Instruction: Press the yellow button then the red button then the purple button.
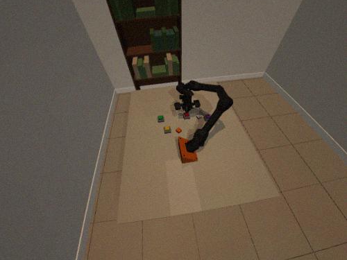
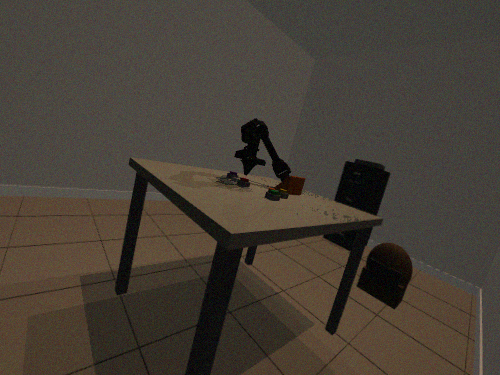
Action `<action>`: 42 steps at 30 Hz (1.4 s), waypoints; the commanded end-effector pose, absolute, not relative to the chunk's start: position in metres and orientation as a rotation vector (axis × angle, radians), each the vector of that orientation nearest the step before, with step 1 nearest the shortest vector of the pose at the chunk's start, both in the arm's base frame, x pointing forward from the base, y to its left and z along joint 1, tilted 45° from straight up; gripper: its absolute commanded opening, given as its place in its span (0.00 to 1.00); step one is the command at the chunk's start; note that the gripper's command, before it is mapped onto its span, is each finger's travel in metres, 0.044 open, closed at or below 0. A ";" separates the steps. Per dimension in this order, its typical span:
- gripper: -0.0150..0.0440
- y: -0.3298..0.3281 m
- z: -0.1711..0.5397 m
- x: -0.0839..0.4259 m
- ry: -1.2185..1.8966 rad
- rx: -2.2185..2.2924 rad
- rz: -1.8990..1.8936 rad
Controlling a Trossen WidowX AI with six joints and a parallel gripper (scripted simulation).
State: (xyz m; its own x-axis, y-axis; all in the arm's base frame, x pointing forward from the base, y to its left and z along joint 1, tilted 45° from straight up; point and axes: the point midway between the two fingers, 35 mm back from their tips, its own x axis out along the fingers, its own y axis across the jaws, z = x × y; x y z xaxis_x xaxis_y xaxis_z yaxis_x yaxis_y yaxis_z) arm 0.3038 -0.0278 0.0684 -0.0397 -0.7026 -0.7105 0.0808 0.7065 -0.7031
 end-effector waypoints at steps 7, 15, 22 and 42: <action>0.29 0.020 0.115 0.306 1.491 -0.533 -0.679; 0.29 -0.025 0.164 0.292 1.486 -0.546 -0.661; 0.29 -0.089 0.229 0.243 1.476 -0.586 -0.666; 0.29 -0.137 0.183 0.241 1.489 -0.540 -0.687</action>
